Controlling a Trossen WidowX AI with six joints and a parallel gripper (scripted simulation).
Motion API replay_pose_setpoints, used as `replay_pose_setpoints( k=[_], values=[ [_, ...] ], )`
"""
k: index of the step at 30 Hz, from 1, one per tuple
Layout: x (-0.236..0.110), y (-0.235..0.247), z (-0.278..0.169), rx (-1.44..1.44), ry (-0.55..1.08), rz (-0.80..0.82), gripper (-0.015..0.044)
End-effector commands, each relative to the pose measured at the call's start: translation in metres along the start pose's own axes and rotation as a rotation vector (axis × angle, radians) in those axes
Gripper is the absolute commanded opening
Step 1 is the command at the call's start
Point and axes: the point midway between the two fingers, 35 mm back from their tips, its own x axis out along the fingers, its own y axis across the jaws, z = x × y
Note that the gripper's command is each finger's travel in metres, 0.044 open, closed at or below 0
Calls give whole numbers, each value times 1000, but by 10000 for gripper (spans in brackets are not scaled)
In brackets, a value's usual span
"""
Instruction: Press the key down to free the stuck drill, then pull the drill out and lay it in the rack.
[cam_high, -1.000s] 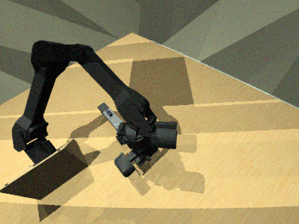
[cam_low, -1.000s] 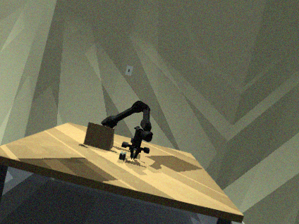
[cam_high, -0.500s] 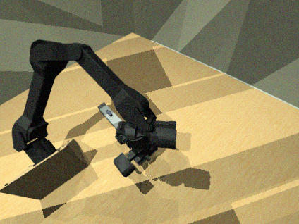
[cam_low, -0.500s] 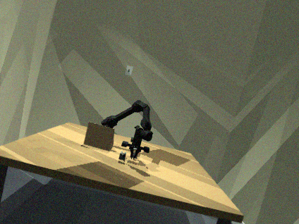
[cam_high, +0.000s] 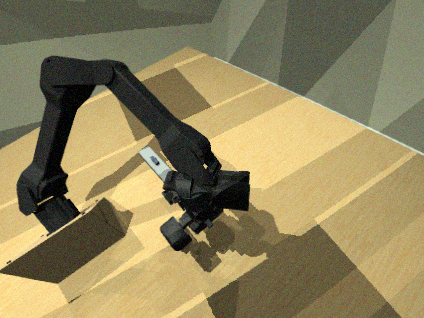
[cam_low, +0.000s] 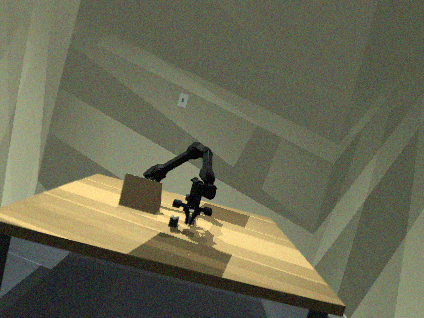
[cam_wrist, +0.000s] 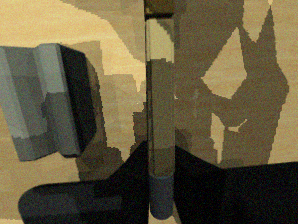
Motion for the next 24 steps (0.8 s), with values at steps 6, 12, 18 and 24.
replay_pose_setpoints(
  k=[6,12,18,24],
  values=[
    [-5,0,0,-5,6,2,0],
    [-7,0,0,-5,6,2,0],
    [-9,0,0,-5,6,2,0],
    [-10,-1,1,-5,6,2,0]
  ],
)
